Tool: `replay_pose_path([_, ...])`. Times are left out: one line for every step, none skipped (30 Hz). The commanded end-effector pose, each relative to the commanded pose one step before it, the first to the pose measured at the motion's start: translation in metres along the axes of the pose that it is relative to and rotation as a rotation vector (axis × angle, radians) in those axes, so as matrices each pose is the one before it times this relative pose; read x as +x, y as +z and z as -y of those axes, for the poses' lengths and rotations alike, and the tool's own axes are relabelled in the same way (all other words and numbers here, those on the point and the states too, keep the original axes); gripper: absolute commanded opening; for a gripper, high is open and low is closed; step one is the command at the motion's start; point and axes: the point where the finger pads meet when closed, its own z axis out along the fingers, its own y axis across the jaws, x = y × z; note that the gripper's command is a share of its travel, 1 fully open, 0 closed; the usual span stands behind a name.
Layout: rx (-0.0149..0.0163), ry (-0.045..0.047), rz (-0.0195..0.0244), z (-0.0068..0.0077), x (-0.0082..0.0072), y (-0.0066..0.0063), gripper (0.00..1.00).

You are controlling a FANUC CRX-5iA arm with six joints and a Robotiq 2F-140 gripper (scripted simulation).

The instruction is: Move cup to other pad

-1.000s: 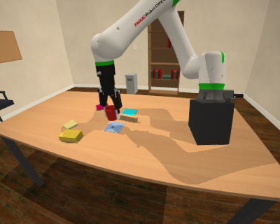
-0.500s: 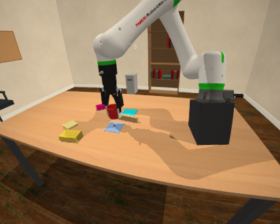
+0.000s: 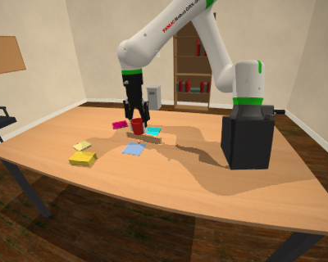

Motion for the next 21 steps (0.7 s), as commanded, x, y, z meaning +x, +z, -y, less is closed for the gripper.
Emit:
replay_pose_path([0.00047,-0.00032,0.00043,0.00006,0.01343,-0.00024,0.49])
replay_pose_path([0.00000,0.00000,0.00000,-0.00008,0.00488,0.00000,0.49])
replay_pose_path([0.00000,0.00000,0.00000,-0.00008,0.00490,0.00000,0.49])
replay_pose_path([0.00000,0.00000,0.00000,-0.00008,0.00491,0.00000,0.49])
replay_pose_path([0.00000,0.00000,0.00000,-0.00008,0.00490,0.00000,0.49])
replay_pose_path([0.00000,0.00000,0.00000,-0.00008,0.00489,0.00000,0.49])
replay_pose_path([0.00000,0.00000,0.00000,-0.00008,0.00485,0.00000,0.49])
replay_pose_path([0.00000,0.00000,0.00000,-0.00008,0.00481,0.00000,0.49])
replay_pose_path([0.00000,0.00000,0.00000,-0.00008,0.00475,0.00000,0.49])
replay_pose_path([0.00000,0.00000,0.00000,0.00000,0.00000,0.00000,0.49])
replay_pose_path([0.00000,0.00000,0.00000,0.00000,0.00000,0.00000,0.49])
replay_pose_path([0.00000,0.00000,0.00000,-0.00008,0.00469,0.00000,0.49])
replay_pose_path([0.00000,0.00000,0.00000,-0.00008,0.00461,0.00000,0.49])
replay_pose_path([0.00000,0.00000,0.00000,-0.00007,0.00452,0.00000,0.49])
replay_pose_path([0.00000,0.00000,0.00000,-0.00007,0.00442,0.00000,0.49])
replay_pose_path([0.00000,0.00000,0.00000,-0.00007,0.00431,0.00000,0.49])
replay_pose_path([0.00000,0.00000,0.00000,-0.00007,0.00419,0.00000,0.49])
replay_pose_path([0.00000,0.00000,0.00000,-0.00007,0.00406,0.00000,0.49])
replay_pose_path([0.00000,0.00000,0.00000,-0.00007,0.00392,0.00000,0.49])
replay_pose_path([0.00000,0.00000,0.00000,-0.00006,0.00377,0.00000,0.49])
replay_pose_path([0.00000,0.00000,0.00000,-0.00006,0.00362,0.00000,0.49])
